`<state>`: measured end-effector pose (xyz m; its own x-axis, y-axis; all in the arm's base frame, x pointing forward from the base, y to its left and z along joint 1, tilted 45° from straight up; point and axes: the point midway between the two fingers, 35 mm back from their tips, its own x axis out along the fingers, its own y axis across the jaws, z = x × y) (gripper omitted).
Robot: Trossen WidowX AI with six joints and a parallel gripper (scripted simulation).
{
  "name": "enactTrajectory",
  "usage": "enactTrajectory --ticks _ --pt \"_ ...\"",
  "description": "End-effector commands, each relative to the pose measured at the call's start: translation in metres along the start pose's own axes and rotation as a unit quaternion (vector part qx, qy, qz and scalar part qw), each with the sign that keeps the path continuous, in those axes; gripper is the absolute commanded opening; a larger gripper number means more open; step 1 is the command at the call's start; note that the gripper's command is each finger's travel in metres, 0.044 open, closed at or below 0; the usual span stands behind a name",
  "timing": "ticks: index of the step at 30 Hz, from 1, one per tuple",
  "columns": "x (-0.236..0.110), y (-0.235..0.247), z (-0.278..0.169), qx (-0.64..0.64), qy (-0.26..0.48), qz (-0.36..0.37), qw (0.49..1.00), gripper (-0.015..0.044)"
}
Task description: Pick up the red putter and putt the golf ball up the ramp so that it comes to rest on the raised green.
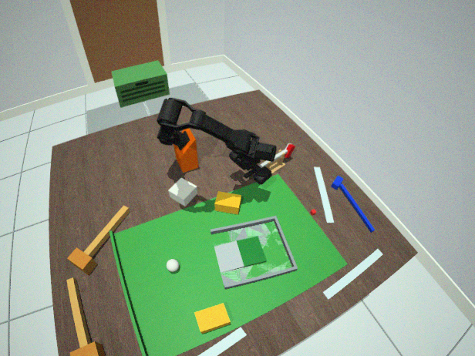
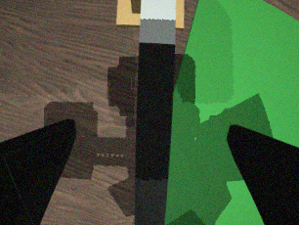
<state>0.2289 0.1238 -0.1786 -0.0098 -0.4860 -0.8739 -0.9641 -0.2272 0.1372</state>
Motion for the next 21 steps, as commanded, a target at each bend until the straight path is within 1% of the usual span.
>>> enactTrajectory --ticks 1,7,21 --pt "0.0097 0.0025 -0.0037 -0.002 0.005 0.003 1.0 0.044" --pt "0.0119 0.0026 -0.0043 -0.002 0.005 0.003 1.0 0.044" --pt "0.0084 0.0013 -0.0028 0.0 0.001 0.002 1.0 0.0073"
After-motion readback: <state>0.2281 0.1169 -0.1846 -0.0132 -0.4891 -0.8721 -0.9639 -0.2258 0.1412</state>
